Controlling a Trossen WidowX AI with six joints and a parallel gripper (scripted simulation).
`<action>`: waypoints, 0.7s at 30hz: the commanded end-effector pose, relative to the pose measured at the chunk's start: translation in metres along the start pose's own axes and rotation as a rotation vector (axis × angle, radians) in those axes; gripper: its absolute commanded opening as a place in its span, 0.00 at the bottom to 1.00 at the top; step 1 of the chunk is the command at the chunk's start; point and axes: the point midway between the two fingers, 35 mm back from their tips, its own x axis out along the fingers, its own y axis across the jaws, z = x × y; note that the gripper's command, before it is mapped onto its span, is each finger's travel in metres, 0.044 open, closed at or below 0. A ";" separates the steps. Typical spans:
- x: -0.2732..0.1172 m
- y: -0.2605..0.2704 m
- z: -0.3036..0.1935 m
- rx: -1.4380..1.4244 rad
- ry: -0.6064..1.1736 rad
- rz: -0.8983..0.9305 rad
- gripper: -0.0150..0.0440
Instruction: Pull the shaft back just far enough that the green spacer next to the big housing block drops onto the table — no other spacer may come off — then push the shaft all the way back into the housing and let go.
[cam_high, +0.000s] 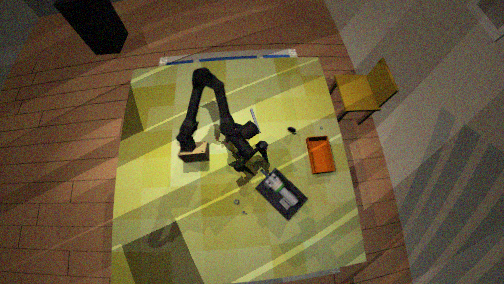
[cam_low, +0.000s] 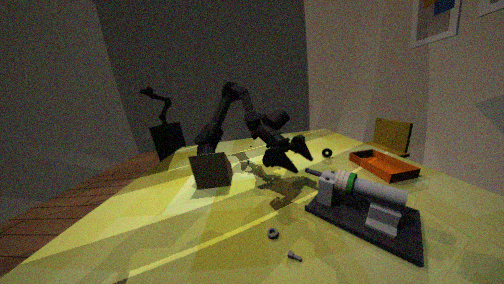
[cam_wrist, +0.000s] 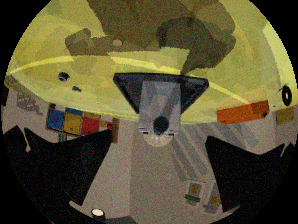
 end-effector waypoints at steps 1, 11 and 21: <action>0.000 0.000 0.001 -0.005 -0.003 -0.002 1.00; 0.000 0.000 0.001 -0.005 -0.003 -0.002 1.00; -0.003 0.000 0.003 -0.005 -0.003 -0.002 1.00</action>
